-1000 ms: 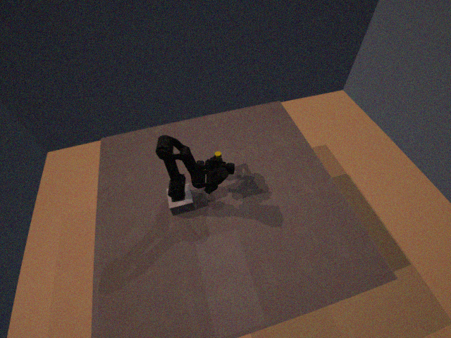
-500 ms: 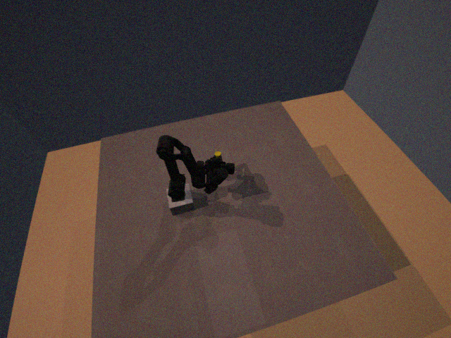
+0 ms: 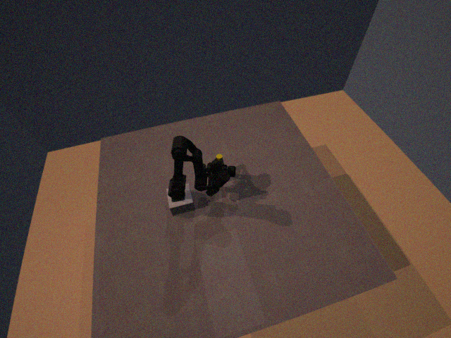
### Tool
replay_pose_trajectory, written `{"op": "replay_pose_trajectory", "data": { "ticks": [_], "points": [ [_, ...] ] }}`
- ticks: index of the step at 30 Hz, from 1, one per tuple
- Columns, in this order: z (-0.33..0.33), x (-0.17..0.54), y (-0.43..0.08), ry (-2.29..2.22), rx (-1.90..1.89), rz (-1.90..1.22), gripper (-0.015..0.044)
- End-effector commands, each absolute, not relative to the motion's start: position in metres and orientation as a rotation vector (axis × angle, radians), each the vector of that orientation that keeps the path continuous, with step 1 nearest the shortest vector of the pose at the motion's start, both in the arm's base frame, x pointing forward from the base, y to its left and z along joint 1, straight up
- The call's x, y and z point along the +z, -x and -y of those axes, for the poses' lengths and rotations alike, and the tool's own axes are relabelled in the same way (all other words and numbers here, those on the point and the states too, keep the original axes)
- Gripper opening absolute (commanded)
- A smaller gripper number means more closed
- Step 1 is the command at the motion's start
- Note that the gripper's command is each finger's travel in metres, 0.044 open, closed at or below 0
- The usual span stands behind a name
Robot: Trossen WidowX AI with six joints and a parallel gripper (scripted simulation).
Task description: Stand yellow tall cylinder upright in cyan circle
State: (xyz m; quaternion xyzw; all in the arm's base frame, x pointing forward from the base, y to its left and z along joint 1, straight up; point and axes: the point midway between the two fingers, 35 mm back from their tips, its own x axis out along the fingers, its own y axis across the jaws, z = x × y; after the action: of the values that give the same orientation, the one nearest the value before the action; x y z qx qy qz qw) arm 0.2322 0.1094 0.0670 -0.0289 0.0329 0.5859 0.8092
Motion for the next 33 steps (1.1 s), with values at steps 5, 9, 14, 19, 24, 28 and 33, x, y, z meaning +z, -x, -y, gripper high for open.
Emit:
{"op": "replay_pose_trajectory", "data": {
  "ticks": [5,9,14,19,24,28,33],
  "points": [
    [-0.109,0.054,-0.233,0.051,1.256,-0.076,0.0105],
    [-0.109,0.048,-0.234,0.049,1.256,-0.078,0.0105],
    [-0.109,0.039,-0.233,0.046,1.256,-0.081,0.0105],
    [-0.11,0.031,-0.233,0.042,1.257,-0.084,0.0105],
    [-0.11,0.022,-0.231,0.039,1.257,-0.087,0.0105],
    [-0.11,0.015,-0.23,0.037,1.257,-0.089,0.0105],
    [-0.111,0.007,-0.227,0.034,1.257,-0.092,0.0105]
  ]
}}
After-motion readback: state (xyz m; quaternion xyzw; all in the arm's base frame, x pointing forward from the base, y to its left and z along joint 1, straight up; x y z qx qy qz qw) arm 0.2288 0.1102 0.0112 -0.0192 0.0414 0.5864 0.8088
